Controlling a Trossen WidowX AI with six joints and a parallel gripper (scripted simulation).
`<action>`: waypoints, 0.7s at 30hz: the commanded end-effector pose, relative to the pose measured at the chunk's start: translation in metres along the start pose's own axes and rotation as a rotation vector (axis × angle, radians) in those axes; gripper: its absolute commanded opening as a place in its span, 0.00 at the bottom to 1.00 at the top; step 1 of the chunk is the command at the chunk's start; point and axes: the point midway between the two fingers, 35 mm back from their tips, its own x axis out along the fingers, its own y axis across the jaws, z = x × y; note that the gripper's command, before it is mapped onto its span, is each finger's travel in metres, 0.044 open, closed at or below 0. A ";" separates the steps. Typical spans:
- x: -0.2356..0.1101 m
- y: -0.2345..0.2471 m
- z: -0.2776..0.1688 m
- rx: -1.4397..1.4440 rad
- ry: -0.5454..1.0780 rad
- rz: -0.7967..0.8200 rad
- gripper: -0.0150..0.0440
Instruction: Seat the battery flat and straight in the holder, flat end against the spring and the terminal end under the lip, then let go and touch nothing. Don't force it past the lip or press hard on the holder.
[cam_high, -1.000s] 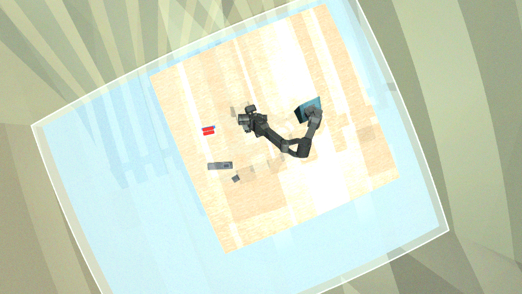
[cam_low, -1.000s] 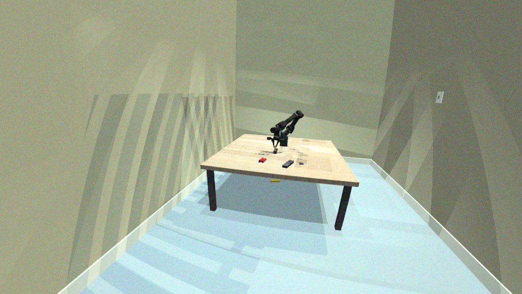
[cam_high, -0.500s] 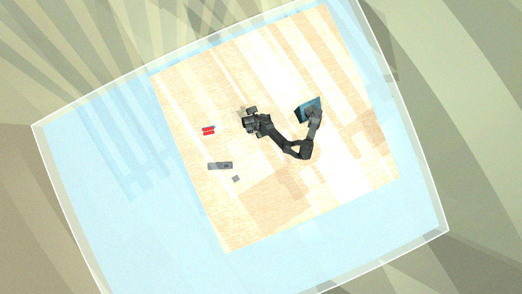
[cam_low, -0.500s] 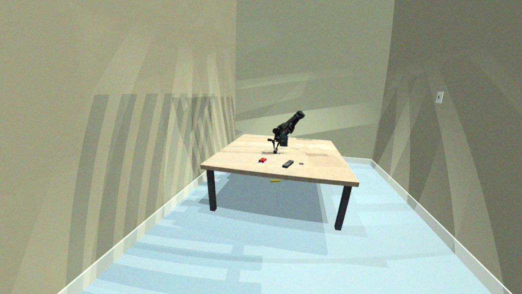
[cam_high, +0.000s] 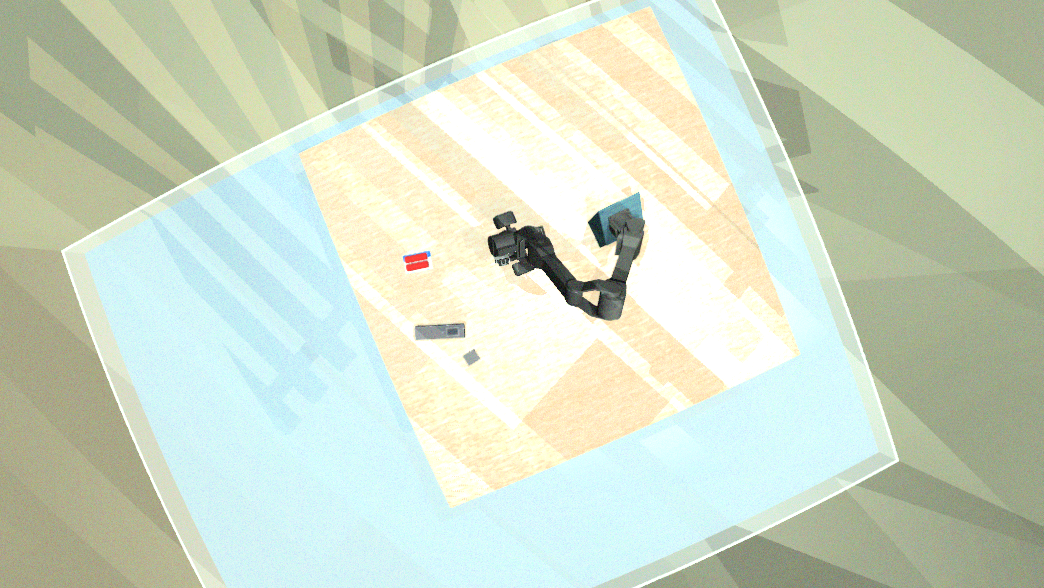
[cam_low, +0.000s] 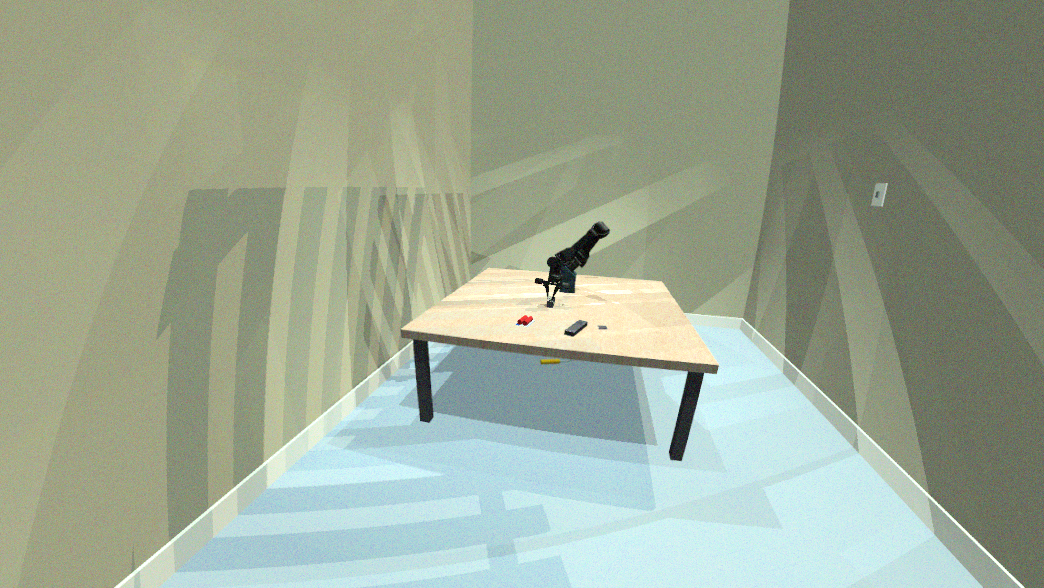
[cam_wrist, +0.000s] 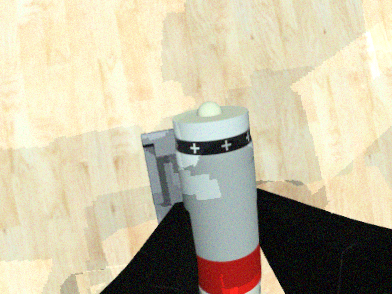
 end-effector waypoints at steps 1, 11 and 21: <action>0.002 0.000 -0.003 0.008 -0.015 0.000 0.38; 0.005 0.000 -0.007 0.012 -0.069 -0.004 0.38; 0.007 0.002 -0.010 0.017 -0.123 -0.007 0.38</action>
